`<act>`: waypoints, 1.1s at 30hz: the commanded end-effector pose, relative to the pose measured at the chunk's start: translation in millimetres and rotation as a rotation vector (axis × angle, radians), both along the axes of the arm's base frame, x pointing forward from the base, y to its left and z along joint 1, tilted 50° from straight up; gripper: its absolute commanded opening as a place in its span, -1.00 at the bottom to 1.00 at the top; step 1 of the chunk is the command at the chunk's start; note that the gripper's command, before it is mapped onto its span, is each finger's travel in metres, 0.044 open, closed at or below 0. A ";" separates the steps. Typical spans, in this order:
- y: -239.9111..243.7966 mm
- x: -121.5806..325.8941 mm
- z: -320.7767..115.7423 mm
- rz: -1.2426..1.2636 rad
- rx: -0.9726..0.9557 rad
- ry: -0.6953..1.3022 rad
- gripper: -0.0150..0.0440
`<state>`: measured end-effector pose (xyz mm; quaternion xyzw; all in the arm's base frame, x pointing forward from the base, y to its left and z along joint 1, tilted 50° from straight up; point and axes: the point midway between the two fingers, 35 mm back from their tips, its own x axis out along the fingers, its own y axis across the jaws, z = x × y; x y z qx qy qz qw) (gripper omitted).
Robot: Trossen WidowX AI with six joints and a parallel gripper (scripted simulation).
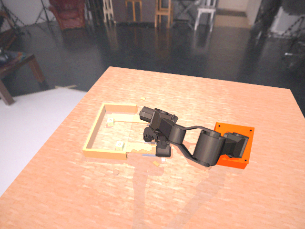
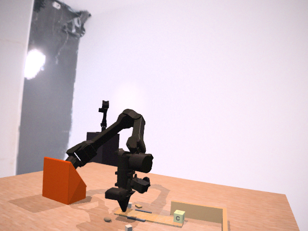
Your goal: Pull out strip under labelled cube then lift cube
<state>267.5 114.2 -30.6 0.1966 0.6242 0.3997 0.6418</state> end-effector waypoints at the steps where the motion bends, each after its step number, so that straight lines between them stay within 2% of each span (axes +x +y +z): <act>1: 0.5 -13.2 -4.0 0.014 -0.008 0.020 -0.49; 33: -11.9 -59.6 -10.0 0.014 -0.009 0.022 -0.49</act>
